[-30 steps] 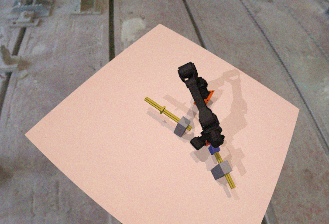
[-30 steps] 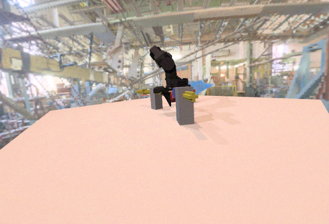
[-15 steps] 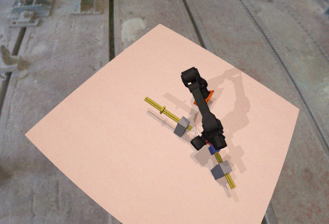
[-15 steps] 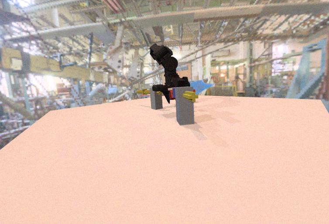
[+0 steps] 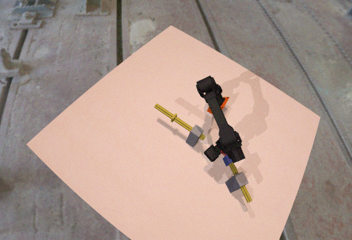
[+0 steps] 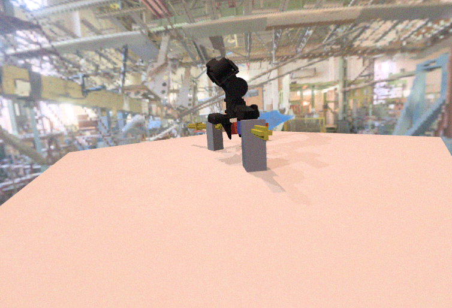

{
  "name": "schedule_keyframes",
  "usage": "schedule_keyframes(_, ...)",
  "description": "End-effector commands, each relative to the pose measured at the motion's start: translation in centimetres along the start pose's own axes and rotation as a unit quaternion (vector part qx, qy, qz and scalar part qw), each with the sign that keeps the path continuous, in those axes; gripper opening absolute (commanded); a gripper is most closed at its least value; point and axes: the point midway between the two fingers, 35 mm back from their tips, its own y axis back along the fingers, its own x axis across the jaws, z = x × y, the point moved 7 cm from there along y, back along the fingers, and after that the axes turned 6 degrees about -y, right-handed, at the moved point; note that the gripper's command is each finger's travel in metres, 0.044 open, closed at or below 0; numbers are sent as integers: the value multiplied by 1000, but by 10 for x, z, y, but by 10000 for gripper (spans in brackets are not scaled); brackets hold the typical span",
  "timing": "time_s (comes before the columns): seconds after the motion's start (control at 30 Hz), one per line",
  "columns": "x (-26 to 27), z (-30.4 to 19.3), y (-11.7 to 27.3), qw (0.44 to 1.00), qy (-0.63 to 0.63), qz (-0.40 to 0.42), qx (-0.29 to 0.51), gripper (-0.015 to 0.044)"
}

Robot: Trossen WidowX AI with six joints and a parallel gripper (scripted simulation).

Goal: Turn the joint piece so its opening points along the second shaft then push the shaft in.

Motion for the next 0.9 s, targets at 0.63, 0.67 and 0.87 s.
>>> schedule_keyframes(0.63, -1, 0, 3, 1000, 6, 1, 14, 0)
schedule_keyframes(0.67, -1, 0, 3, 1000, 6, 1, 14, 0)
schedule_keyframes(0.87, -1, 0, 2, 1000, 3, 2, 12, 0)
